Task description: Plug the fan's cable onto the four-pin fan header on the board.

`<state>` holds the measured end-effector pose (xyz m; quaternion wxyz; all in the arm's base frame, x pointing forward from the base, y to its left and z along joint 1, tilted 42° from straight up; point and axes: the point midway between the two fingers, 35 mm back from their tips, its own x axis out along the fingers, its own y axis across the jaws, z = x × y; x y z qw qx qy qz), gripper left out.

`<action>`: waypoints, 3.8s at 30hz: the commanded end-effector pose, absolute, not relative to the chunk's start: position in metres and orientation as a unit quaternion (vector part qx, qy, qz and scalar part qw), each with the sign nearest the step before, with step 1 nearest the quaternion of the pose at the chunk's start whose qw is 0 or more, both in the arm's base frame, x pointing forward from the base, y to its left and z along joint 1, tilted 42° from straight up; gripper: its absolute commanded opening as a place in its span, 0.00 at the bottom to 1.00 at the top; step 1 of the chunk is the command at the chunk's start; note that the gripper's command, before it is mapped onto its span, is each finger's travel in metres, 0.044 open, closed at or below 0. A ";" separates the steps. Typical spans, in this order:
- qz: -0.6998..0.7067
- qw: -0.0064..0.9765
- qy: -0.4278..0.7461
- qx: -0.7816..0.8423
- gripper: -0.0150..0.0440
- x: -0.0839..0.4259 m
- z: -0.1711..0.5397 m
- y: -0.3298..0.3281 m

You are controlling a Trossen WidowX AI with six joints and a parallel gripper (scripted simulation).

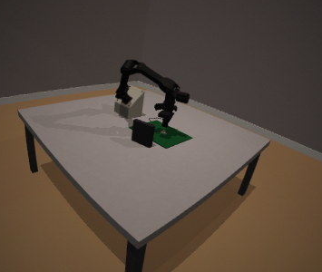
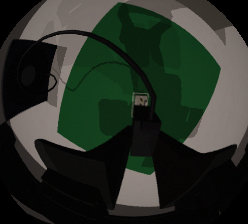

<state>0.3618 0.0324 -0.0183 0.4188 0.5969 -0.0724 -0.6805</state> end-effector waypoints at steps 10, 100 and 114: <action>-0.683 0.422 -0.073 0.592 0.25 0.361 -0.030 0.021; -0.682 0.423 -0.071 0.592 0.48 0.361 -0.047 0.007; -0.683 0.423 -0.071 0.591 0.69 0.358 -0.006 0.043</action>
